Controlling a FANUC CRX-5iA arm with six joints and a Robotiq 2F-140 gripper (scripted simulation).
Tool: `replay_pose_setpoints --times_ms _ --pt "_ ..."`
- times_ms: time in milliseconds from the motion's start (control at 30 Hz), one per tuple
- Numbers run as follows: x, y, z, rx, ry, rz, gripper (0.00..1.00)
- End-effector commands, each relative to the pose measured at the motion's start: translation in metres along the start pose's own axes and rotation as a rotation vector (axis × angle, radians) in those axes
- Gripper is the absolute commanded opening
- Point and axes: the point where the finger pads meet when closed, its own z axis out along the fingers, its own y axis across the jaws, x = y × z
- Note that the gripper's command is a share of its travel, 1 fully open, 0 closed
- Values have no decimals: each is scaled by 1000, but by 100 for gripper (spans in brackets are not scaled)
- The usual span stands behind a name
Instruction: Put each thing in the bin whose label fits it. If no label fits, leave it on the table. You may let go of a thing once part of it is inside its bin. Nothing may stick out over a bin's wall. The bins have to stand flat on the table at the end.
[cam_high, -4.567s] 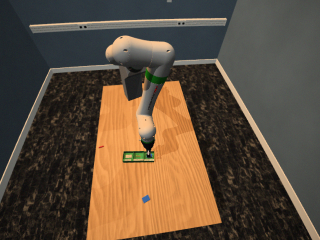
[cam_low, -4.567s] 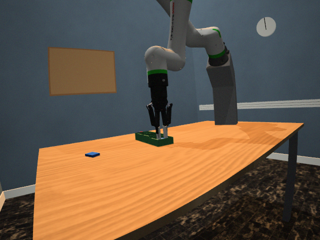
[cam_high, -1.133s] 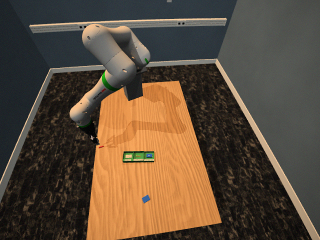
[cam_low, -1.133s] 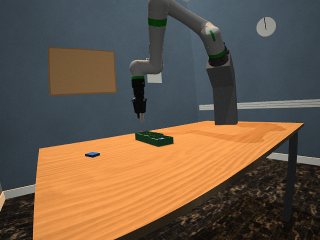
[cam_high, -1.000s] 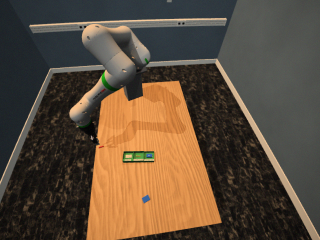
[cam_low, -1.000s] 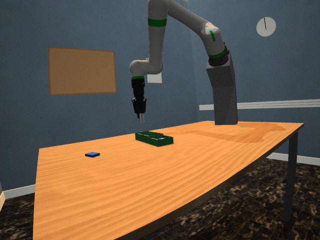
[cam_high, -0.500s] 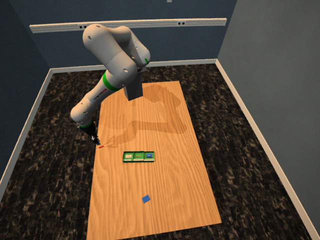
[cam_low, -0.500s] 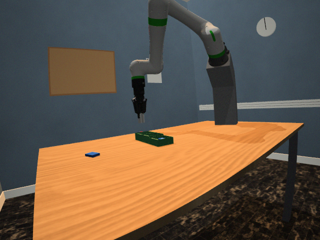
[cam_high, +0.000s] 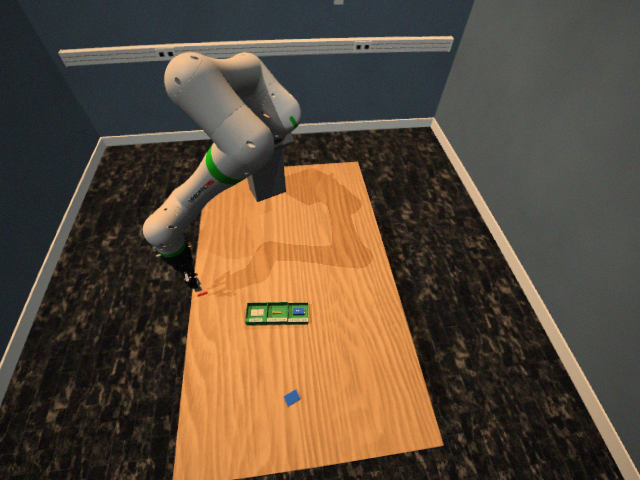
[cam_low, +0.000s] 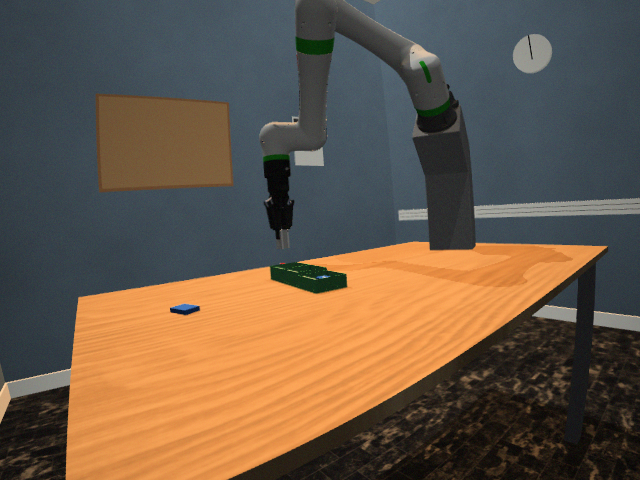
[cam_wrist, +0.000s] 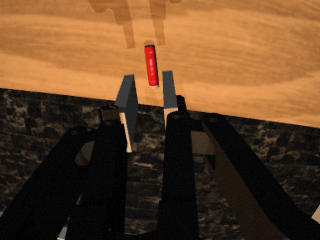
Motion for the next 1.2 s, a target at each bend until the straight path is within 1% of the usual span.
replay_pose_setpoints --times_ms 0,367,567,833,1167 --pt "0 0 6 0 -1 0 23" --pt "-1 0 48 0 -1 0 23" --pt "-1 0 50 0 -1 0 23" --pt "-1 0 60 0 -1 0 23" --pt "0 0 60 0 -1 0 23"
